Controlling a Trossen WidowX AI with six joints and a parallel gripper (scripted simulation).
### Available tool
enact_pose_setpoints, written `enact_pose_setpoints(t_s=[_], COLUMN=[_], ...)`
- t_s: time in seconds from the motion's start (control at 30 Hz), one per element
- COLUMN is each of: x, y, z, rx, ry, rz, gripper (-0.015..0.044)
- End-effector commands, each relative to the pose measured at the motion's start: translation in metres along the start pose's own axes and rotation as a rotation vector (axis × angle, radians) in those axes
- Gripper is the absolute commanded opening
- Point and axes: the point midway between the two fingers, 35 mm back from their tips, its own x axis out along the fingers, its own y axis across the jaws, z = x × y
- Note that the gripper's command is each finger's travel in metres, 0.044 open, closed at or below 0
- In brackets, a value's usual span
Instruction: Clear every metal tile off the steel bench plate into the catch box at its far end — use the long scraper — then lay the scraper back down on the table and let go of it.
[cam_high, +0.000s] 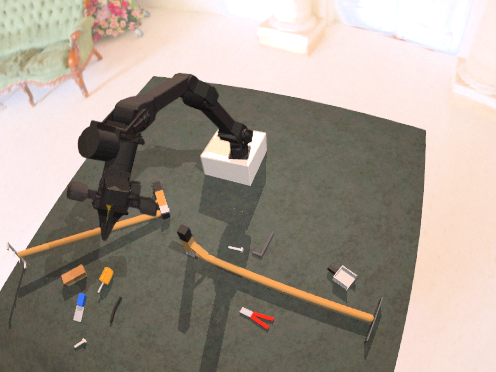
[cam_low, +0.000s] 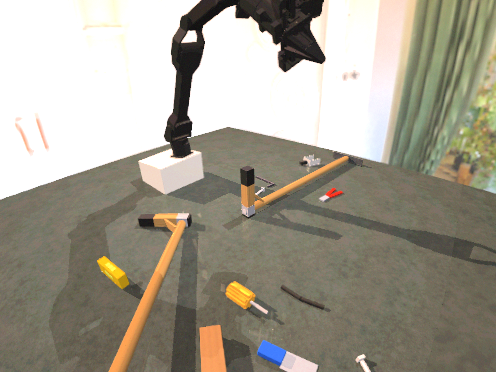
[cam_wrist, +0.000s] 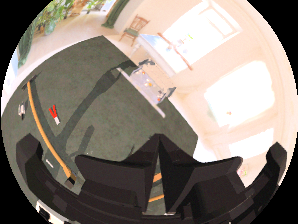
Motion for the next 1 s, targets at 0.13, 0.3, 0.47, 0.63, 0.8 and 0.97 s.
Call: enact_pose_setpoints(t_s=[0.13,0.3,0.47,0.63,0.8,0.97], x=[0.014,0.019,0.024,0.029,0.033,0.036], y=[0.028,0.044,0.06,0.077,0.095,0.113], z=[0.018,0.029,0.04,0.05,0.06,0.07], rx=[0.02,0.029,0.038,0.047,0.055,0.062], ry=[-0.006,-0.013,-0.018,-0.023,-0.026,-0.028], rz=[0.052,0.081,0.11,0.139,0.168,0.197], gripper=[0.0,0.0,0.0,0.0,0.0,0.0])
